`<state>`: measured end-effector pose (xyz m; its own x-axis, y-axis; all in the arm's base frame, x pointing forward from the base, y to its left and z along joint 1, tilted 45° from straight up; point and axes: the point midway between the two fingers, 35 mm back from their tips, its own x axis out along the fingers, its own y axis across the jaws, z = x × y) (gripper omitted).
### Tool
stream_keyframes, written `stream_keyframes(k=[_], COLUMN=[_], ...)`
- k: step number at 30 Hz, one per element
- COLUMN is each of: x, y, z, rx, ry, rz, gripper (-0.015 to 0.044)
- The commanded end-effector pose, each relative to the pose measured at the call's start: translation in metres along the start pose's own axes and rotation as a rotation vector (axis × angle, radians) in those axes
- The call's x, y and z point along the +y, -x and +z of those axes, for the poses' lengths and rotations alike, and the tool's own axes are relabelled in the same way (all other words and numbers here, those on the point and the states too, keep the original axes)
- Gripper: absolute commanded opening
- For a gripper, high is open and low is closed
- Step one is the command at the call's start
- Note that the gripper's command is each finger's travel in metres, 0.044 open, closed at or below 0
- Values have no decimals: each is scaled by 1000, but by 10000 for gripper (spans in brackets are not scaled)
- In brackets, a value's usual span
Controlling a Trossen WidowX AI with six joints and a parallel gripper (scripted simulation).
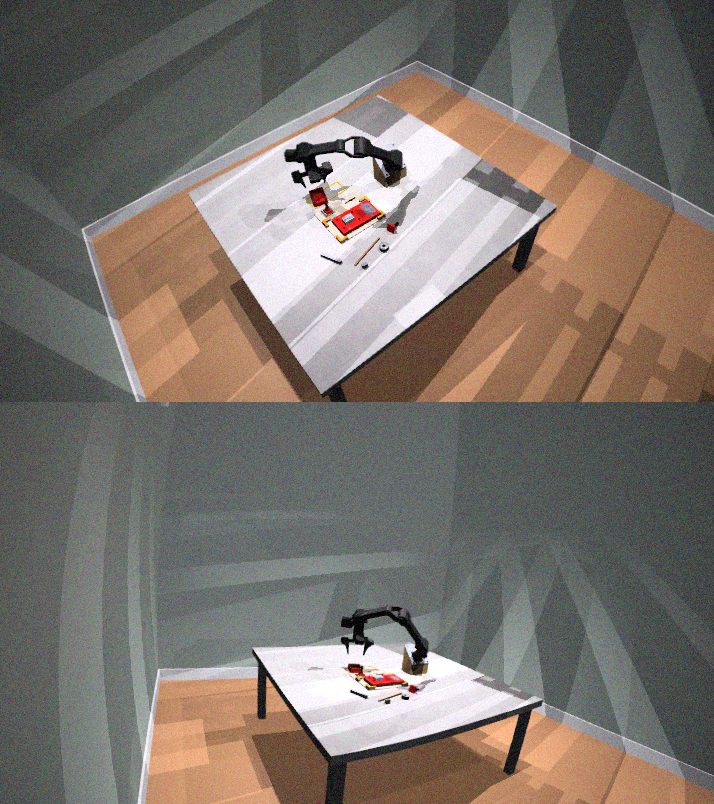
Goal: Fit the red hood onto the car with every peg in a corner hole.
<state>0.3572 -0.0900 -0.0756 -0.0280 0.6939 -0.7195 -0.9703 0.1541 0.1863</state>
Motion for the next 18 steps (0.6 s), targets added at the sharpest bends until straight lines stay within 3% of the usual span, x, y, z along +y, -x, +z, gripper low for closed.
stream_keyframes(k=[1, 18], x=[1, 0], y=[-5, -15], z=[1, 2], rx=[-3, -3], ry=[0, 0], rz=[5, 5], gripper=[440, 440])
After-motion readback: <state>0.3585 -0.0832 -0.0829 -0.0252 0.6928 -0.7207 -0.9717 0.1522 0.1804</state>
